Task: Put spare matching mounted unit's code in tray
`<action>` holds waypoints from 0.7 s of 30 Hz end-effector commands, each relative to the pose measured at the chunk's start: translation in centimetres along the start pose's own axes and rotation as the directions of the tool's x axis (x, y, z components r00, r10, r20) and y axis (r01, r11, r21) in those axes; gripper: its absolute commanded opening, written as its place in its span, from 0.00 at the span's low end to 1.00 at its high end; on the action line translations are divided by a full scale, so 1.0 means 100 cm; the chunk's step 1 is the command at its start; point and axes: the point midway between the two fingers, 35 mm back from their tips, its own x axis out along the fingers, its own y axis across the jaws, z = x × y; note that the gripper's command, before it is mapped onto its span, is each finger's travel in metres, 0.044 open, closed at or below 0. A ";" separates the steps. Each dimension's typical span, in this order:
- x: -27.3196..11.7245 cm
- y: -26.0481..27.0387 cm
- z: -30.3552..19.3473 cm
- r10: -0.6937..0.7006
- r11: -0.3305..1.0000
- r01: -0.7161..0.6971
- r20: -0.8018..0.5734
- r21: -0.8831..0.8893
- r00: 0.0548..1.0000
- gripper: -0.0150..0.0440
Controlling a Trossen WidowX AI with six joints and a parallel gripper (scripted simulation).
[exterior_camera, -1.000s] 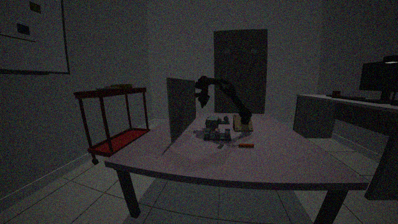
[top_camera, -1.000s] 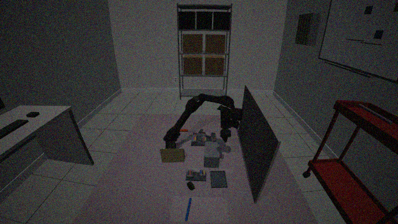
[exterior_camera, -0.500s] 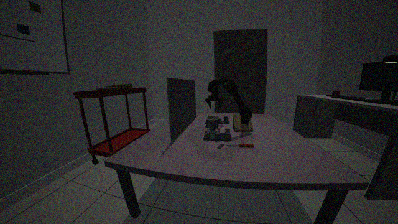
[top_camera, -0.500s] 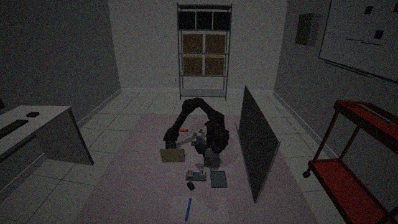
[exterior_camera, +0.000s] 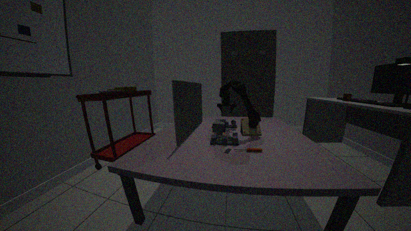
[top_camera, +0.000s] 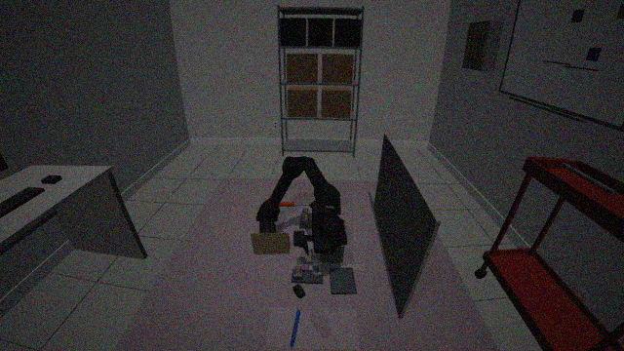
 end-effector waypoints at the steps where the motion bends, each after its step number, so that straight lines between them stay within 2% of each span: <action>1: 0.019 -0.003 0.000 -0.008 1.000 0.008 -0.006 0.015 1.000 0.82; 3: 0.033 -0.003 0.000 -0.008 1.000 0.008 -0.006 0.015 1.000 0.76; 21: 0.048 -0.003 0.000 -0.008 1.000 0.008 -0.006 0.015 1.000 0.76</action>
